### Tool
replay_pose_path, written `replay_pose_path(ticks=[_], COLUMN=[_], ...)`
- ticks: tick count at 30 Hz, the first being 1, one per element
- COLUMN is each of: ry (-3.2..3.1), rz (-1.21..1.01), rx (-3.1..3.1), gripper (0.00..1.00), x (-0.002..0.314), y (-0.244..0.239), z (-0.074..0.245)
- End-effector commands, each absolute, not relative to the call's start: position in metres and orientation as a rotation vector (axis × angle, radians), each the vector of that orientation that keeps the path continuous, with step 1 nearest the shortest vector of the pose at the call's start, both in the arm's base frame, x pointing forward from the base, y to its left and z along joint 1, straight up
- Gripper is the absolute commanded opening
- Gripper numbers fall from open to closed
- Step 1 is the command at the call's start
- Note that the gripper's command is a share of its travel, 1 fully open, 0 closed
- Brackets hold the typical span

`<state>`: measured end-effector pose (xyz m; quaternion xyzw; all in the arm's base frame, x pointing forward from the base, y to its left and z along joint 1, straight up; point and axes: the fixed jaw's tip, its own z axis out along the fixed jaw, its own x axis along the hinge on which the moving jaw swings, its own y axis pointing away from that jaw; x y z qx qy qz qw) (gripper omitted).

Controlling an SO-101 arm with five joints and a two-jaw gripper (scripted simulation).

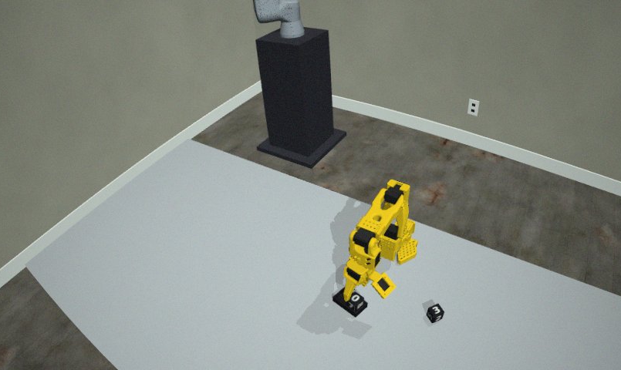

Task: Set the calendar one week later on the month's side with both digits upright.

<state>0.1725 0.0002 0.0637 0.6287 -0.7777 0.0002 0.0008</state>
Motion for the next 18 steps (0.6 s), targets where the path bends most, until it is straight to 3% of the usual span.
replay_pose_path(ticks=[1,18], ry=[-2.472,-2.472], rz=[0.028,0.028], rx=[1.974,1.974], gripper=[0.35,0.35], x=[0.176,0.177], y=[-0.001,-0.001], z=[0.063,0.04])
